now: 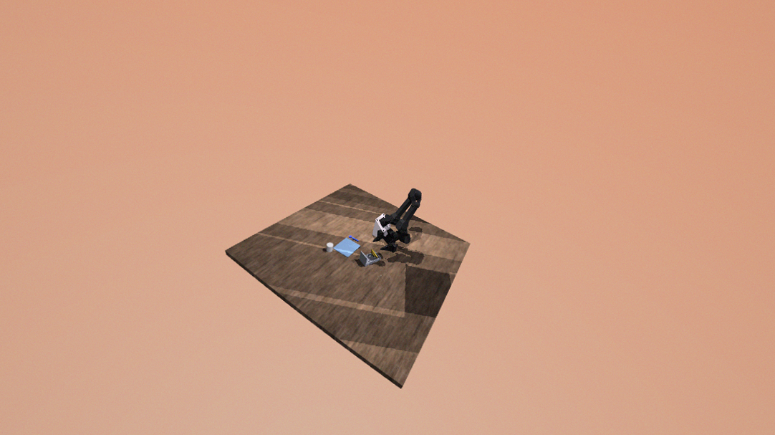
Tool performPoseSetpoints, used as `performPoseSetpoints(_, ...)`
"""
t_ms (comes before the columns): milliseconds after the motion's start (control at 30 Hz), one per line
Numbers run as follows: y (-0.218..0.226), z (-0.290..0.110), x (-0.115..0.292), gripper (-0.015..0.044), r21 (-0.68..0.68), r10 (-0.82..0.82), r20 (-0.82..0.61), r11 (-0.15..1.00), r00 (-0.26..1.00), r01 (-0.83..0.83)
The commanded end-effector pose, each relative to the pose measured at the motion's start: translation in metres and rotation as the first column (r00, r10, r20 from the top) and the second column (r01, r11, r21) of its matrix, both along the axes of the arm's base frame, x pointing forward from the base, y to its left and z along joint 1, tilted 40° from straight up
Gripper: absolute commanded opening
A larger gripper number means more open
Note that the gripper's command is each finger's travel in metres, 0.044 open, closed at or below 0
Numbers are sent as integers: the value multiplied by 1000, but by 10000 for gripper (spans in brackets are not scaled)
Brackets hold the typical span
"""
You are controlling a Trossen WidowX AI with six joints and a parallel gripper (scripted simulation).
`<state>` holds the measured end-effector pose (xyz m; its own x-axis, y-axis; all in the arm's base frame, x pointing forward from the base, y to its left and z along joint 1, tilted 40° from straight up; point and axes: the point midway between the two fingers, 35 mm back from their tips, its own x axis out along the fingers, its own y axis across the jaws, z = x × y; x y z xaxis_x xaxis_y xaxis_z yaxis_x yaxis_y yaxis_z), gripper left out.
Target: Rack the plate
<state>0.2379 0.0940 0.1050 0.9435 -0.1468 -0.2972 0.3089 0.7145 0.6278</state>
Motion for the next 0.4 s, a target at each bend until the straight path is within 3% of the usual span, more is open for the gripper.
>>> performPoseSetpoints(0, -14, 16, -1, 400, -14, 7, 5, 1000, 1000, -7)
performPoseSetpoints(167, -21, 21, 2, 400, -38, 10, -3, 999, 1000, -10)
performPoseSetpoints(367, -29, 14, 12, 400, -187, 22, -131, 981, 991, -47)
